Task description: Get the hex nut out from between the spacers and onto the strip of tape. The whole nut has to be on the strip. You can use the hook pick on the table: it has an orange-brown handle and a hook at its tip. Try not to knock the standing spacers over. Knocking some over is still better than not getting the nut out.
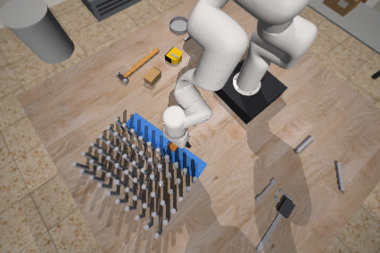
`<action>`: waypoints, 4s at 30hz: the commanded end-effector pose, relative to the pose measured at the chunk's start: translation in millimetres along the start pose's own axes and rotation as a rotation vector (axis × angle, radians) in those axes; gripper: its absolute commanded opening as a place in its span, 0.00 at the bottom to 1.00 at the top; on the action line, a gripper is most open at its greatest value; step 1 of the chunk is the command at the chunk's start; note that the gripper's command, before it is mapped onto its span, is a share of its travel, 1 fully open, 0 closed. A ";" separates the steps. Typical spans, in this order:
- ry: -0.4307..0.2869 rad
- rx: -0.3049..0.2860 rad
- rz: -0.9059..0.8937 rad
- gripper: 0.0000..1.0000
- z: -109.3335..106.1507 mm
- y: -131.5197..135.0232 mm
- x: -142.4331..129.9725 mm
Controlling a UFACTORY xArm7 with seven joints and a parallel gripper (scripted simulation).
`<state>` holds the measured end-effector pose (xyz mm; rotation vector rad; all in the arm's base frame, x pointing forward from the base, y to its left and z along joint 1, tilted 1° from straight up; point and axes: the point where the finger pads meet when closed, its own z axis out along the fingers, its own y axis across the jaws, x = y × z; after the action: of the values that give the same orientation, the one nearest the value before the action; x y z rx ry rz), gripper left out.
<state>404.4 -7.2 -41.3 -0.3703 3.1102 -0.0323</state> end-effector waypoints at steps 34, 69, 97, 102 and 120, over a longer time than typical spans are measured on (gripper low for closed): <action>-0.004 0.001 0.000 0.00 6.0 -0.4 -1.8; -0.004 0.001 0.000 0.00 6.0 -0.4 17.3; -0.004 0.001 0.000 0.00 6.1 -0.3 74.5; -0.004 0.001 0.000 0.00 6.1 -0.3 85.9; -0.004 0.001 0.000 0.00 6.2 -0.2 128.5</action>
<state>289.1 -35.0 -49.5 -0.3701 3.1111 -0.0354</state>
